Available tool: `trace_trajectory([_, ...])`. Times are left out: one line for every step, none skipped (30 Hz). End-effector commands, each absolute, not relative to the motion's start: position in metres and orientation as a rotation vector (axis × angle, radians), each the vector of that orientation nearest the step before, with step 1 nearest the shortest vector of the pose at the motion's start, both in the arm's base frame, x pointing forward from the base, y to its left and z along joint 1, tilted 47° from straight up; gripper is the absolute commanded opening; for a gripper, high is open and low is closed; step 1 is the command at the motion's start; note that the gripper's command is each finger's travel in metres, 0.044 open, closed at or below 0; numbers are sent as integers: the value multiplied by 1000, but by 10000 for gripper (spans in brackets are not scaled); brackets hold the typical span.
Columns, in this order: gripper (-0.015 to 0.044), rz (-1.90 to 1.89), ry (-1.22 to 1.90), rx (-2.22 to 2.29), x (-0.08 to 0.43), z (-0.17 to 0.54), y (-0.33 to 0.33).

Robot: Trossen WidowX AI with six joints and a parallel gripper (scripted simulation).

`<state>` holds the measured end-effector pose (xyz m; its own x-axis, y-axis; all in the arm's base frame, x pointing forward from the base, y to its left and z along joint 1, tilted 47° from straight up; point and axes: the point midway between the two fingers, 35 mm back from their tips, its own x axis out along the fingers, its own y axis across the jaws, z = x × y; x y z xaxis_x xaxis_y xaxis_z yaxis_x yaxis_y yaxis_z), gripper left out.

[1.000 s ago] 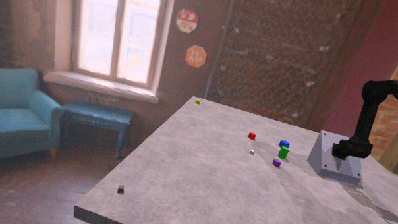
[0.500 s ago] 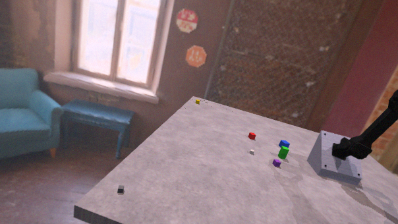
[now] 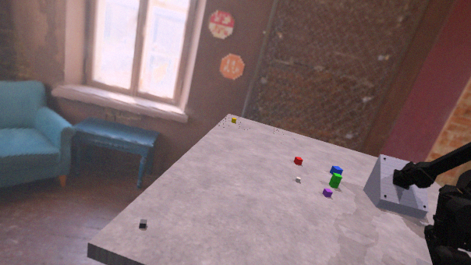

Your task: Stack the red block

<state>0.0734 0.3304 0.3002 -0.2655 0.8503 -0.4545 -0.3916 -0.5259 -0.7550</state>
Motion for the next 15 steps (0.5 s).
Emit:
trace_trajectory([440,1862,-495,-1112,109,287,335])
trace_trajectory([440,1855,-448,-1109,120,282,336])
trace_trajectory([440,1848,-401,-1105,130,277,336])
trace_trajectory([440,1840,-355,-1099,141,271,336])
trace_trajectory([440,1831,-309,-1093,151,266,336])
trace_trajectory([440,1822,-263,-1086,162,260,335])
trace_trajectory([440,1813,-217,-1077,172,255,334])
trace_trajectory([440,1803,-172,-1068,183,249,332])
trace_trajectory([440,1793,-128,-1058,193,244,330])
trace_trajectory([440,1782,-84,-1048,204,238,328])
trace_trajectory([440,1771,-41,-1036,214,232,325])
trace_trajectory([440,1760,2,-1024,224,226,322])
trace_trajectory([440,1748,44,-1011,234,220,319])
trace_trajectory([440,1736,86,-996,244,214,315])
trace_trajectory([440,1723,128,-982,253,208,311])
